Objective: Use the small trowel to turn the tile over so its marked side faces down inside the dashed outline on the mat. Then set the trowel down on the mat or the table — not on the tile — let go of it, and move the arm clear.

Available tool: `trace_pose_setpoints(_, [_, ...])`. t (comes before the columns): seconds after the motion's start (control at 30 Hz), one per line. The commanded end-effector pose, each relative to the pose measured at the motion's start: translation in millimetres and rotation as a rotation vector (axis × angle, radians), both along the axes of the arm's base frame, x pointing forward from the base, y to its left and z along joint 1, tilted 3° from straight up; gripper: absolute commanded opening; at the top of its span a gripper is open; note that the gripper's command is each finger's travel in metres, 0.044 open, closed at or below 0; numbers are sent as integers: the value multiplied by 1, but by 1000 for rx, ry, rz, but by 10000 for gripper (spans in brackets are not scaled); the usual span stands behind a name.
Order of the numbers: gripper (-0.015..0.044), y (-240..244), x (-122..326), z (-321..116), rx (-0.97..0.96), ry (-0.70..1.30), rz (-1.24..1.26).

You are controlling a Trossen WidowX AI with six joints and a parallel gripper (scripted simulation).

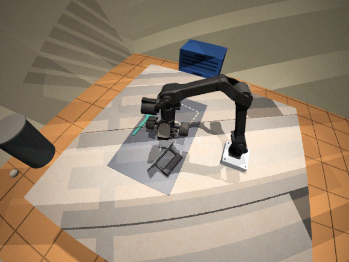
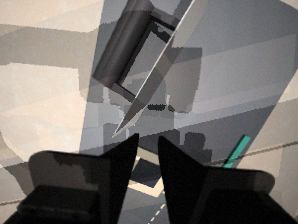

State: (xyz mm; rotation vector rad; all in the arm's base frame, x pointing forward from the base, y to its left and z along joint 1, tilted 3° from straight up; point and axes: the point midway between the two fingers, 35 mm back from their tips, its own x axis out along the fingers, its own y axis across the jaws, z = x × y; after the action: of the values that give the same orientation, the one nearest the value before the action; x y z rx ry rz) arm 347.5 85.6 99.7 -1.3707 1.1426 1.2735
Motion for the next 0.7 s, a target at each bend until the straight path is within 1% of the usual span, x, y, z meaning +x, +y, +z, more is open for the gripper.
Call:
trace_pose_setpoints(0.0, [100, 1, -4, -1, 1, -5, -126])
trace_pose_setpoints(0.67, [100, 6, -22, -2, 27, -34, -818])
